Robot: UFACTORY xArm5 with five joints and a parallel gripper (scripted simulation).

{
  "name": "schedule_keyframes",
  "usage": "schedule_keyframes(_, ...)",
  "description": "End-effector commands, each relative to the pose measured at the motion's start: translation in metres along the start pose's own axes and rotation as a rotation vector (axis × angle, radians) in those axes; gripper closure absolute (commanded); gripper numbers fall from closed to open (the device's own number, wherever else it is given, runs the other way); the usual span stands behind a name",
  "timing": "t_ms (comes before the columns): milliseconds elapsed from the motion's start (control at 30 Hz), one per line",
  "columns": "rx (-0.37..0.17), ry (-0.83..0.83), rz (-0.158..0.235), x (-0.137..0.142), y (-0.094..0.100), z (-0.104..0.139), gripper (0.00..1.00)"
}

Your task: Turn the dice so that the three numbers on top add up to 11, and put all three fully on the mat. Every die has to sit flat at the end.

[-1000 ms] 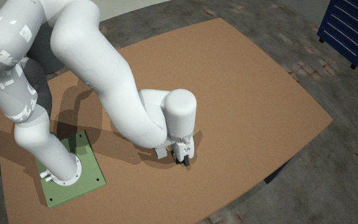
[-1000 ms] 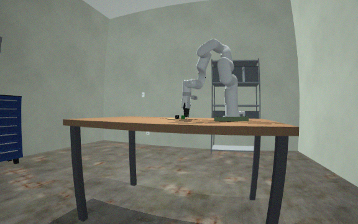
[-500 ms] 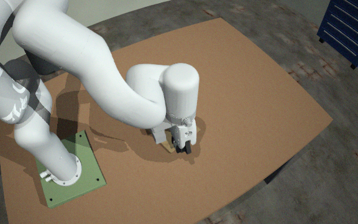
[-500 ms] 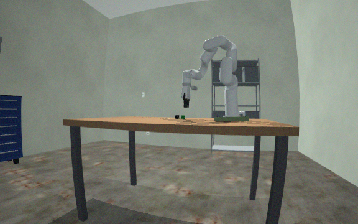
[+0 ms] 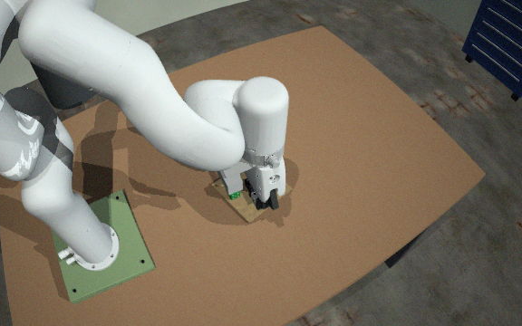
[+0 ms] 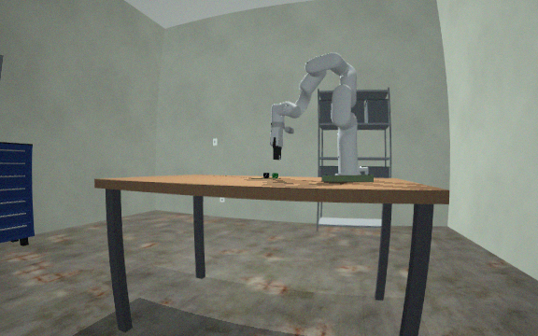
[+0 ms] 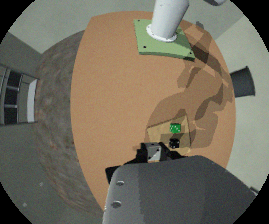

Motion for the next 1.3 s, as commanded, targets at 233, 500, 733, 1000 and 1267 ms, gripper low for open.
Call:
schedule_keyframes(233,0.005,0.201,0.012,0.129,-0.008,0.037,0.79)
schedule_keyframes(500,0.009,0.286,0.015,0.195,-0.013,0.04,0.79)
schedule_keyframes(733,0.012,0.341,0.017,0.235,-0.017,0.035,0.79)
schedule_keyframes(1000,-0.026,0.342,0.023,0.235,-0.017,0.035,0.79)
schedule_keyframes(1267,-0.216,0.343,0.053,0.233,-0.018,0.03,0.79)
Point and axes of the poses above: the point where the finger pads meet when closed, its own y axis back along the fingers, its own x axis across the jaws, z = x × y, the point moved 2 cm from there along y, back along the fingers, and after that the axes turned 1 degree about y, right-handed, at the moved point
